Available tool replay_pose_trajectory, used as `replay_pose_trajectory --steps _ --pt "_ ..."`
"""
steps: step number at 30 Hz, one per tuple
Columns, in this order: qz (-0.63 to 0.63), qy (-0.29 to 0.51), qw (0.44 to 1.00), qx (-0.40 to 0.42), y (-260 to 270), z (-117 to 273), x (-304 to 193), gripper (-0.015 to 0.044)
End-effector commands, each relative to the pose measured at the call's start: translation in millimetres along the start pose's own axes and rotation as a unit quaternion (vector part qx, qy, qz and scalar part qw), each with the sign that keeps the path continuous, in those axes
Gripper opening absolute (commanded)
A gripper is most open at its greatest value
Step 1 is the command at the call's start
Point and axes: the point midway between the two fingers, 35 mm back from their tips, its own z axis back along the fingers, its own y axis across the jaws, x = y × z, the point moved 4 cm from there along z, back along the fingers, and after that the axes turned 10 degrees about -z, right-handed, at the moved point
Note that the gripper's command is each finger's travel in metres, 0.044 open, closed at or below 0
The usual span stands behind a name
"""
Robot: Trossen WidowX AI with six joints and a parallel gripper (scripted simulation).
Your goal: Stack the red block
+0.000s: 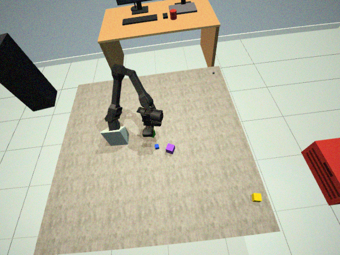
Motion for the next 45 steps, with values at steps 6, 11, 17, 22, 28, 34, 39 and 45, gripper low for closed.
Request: replay_pose_trajectory --steps 6,11,17,22,28,34,39,45 --pt "-0.003 0.000 1.000 0.002 0.1 -0.9 0.1 0.0000" --pt "-0.003 0.000 1.000 0.002 0.0 1.2 0.3 0.0000" --pt "-0.002 0.000 1.000 0.000 -0.3 0.0 0.0 0.0131" --pt "-0.002 0.000 1.000 0.000 -0.3 0.0 0.0 0.0263" --pt "-0.002 0.000 1.000 0.000 -0.3 0.0 0.0 0.0420" --pt "-0.002 0.000 1.000 0.000 -0.3 0.0 0.0 0.0440" --pt "-0.002 0.000 1.000 0.000 -0.3 0.0 0.0 0.0440" --pt "-0.002 0.000 1.000 0.000 -0.3 0.0 0.0 0.0440"
